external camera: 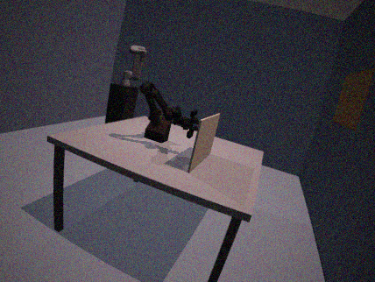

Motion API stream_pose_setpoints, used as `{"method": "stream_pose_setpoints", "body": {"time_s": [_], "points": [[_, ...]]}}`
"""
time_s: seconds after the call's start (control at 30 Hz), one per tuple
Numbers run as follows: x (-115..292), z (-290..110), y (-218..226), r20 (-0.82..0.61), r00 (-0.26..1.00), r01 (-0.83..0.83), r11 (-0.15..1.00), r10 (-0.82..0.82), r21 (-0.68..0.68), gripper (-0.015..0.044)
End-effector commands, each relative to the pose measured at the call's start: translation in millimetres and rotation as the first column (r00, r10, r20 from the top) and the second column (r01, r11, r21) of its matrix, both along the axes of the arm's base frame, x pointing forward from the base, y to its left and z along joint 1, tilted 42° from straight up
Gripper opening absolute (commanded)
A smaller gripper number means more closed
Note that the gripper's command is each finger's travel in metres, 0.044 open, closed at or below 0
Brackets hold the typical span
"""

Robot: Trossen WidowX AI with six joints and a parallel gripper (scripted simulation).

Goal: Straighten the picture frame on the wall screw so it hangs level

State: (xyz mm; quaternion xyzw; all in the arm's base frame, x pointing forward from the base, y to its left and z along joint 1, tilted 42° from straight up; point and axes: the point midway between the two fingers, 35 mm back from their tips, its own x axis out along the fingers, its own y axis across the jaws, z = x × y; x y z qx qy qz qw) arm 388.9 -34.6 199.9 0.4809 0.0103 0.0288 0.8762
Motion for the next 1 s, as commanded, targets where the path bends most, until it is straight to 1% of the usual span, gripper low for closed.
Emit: {"method": "stream_pose_setpoints", "body": {"time_s": [0.0,0.97], "points": [[-0.1,1.8,2.0,0.007,1.0,-0.005,1.0,0.005,-0.004,0.0],[0.2,-2.5,-0.2,0.007,1.0,-0.005,1.0,0.005,-0.005,0.0]]}}
